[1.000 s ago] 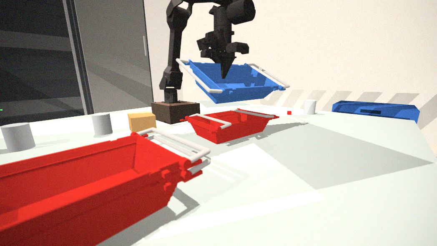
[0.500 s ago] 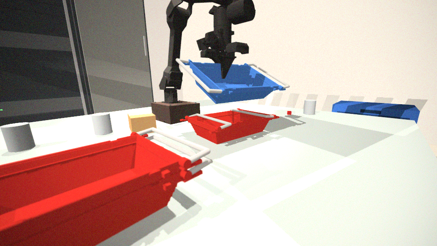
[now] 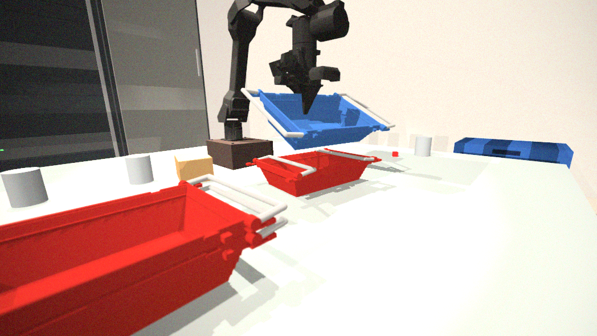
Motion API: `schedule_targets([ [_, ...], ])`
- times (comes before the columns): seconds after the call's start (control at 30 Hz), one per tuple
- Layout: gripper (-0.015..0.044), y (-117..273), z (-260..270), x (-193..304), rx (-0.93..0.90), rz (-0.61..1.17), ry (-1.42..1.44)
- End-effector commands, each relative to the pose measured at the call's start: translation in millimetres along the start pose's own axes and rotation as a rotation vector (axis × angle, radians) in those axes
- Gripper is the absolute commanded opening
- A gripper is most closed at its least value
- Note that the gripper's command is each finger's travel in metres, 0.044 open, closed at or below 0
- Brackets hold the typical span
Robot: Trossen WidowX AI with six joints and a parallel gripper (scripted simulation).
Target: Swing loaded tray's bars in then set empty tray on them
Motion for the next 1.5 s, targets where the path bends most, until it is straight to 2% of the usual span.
schedule_targets([
  [0.0, 0.0000, -3, 1, 0, -0.019, 0.003, -0.004],
  [0.63, 0.0000, -33, 0, 0, -0.019, 0.003, -0.004],
  [1.47, 0.0000, -49, -15, 0, -0.017, 0.003, -0.004],
])
Point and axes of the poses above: the point midway between the two fingers, 35 mm back from their tips, its own y axis back along the fingers, its own z axis across the jaws, x = y × z, the point moved 6 cm from there along y, back along the fingers, and after that the axes turned 2 degrees about y, right-handed, at the moved point
